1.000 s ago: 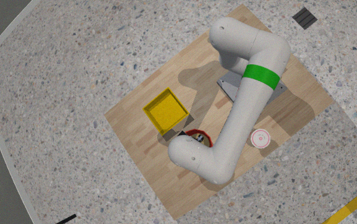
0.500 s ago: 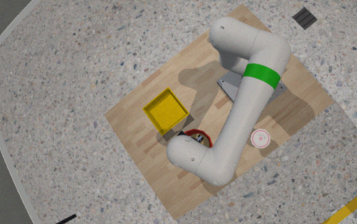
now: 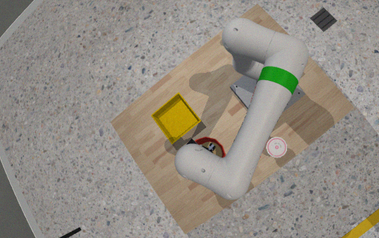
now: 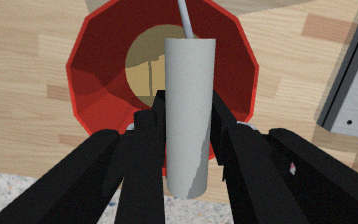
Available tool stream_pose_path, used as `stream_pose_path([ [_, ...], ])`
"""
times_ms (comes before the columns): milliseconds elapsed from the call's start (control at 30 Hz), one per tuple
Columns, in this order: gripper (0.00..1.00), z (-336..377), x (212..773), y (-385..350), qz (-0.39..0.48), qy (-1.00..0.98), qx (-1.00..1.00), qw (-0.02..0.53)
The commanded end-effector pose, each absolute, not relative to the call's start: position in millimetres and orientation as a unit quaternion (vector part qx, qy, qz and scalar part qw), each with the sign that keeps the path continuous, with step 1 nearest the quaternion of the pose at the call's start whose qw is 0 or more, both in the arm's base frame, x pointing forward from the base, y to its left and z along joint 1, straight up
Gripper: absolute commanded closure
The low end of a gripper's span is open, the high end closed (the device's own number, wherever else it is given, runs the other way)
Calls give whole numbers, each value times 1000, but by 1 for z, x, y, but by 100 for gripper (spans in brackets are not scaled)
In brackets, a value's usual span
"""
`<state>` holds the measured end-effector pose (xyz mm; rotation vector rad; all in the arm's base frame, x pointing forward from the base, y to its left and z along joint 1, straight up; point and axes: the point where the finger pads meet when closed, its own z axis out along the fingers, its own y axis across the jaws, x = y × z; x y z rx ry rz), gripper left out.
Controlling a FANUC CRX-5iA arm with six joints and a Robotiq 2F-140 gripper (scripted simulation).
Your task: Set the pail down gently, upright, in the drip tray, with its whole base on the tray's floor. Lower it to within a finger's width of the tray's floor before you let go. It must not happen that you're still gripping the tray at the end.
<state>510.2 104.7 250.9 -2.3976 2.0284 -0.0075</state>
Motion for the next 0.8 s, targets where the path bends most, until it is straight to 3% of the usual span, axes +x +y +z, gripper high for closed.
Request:
stream_pose_path([
  [0, 90, 257, 511, 105, -3, 646, -763, 2],
  [767, 90, 285, 510, 105, -3, 646, -763, 2],
])
